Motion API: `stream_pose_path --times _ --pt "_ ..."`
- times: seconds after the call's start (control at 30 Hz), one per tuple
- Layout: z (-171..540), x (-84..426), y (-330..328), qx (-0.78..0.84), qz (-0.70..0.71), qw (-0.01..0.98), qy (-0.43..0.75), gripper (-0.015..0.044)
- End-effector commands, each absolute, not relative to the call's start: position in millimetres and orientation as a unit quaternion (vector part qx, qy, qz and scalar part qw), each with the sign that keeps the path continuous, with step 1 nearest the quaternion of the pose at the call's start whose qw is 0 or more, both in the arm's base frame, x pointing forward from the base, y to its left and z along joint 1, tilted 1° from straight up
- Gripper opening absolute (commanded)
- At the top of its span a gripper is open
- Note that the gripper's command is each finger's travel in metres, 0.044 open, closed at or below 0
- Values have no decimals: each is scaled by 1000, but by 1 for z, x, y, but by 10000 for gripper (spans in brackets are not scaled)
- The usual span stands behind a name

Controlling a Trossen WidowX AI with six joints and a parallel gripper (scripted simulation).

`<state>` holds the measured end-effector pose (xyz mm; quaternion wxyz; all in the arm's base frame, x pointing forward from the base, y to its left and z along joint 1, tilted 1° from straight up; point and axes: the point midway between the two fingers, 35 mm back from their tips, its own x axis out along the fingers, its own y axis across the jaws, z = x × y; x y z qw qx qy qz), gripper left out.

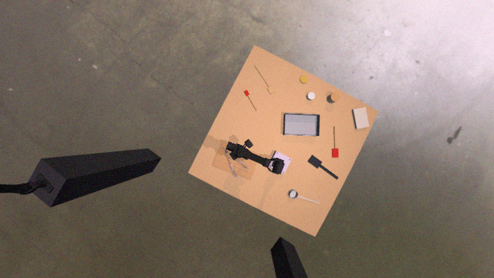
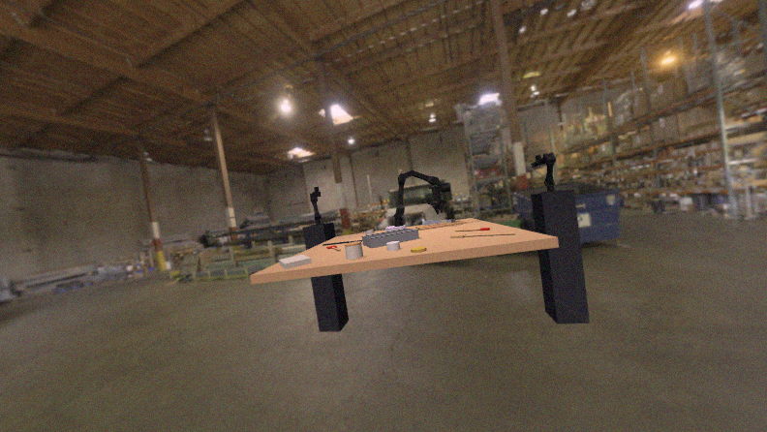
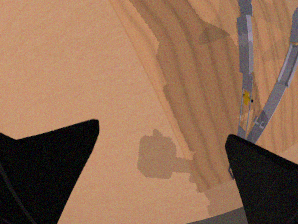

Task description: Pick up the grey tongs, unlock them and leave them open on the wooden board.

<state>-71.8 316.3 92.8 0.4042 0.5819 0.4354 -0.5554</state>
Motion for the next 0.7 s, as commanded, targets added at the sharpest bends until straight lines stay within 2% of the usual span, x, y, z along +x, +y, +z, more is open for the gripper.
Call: stream_pose_path --times 0.0,0.17,0.4,0.67 --pt "96 -53 299 575 -553 416 436 440" --pt "99 -53 299 576 -553 415 437 440" --pt "148 -54 297 582 -553 406 437 440" --pt "150 -54 297 582 -553 405 437 440"
